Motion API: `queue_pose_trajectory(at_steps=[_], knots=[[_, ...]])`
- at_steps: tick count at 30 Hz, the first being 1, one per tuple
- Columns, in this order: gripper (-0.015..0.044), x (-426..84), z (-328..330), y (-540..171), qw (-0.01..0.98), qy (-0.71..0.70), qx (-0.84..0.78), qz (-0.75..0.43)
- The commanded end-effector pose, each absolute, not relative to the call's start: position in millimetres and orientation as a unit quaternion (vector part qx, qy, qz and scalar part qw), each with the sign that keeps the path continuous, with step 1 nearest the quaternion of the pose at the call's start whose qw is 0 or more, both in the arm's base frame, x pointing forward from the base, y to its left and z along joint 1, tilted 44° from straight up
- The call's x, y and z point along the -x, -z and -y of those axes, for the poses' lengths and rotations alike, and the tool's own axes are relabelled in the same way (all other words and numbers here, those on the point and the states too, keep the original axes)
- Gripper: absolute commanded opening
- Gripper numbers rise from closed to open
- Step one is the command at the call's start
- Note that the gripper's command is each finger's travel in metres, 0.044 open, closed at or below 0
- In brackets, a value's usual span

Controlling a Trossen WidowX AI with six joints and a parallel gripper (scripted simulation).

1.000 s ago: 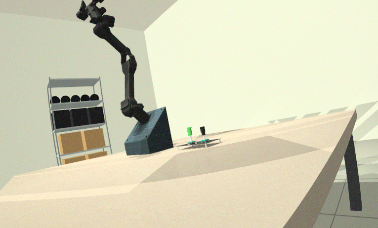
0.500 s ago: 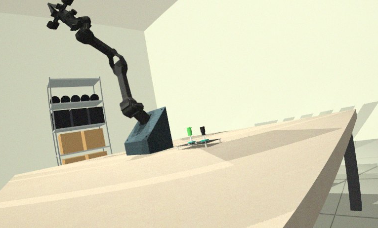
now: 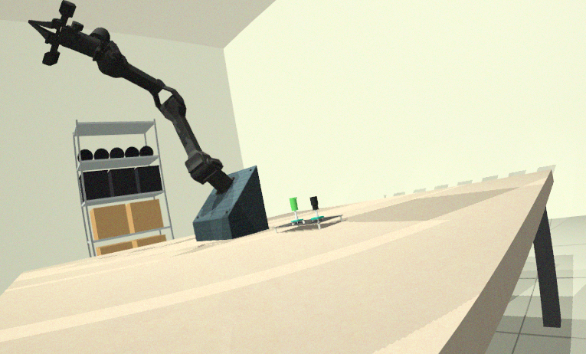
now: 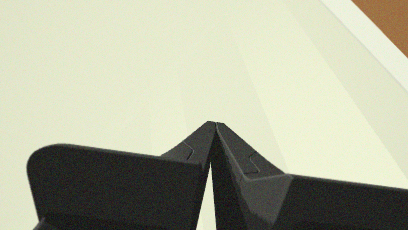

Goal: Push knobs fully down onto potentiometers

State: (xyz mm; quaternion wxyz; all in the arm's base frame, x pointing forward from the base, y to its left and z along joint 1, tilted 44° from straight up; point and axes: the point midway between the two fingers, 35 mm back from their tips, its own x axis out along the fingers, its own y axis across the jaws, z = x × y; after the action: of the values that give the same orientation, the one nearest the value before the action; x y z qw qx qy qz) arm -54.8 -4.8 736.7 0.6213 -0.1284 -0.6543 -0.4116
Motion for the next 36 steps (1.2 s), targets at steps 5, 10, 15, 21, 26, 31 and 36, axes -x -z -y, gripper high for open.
queue_pose_trajectory(at_steps=[5, 10, 15, 21, 26, 31, 36], knots=[[0.0, 14, 69, -725, 0.674, 0.427, 0.081, 0.597], [0.0, -9, 94, -717, 0.7, 0.428, 0.062, 0.568], [0.0, -27, 103, -712, 0.725, 0.387, 0.028, 0.569], [0.0, -80, 153, -684, 0.767, 0.407, -0.022, 0.496], [0.0, -127, 185, -653, 0.799, 0.417, -0.057, 0.428], [0.0, -169, 201, -626, 0.826, 0.409, -0.089, 0.376], [0.0, -209, 210, -594, 0.854, 0.399, -0.114, 0.316]])
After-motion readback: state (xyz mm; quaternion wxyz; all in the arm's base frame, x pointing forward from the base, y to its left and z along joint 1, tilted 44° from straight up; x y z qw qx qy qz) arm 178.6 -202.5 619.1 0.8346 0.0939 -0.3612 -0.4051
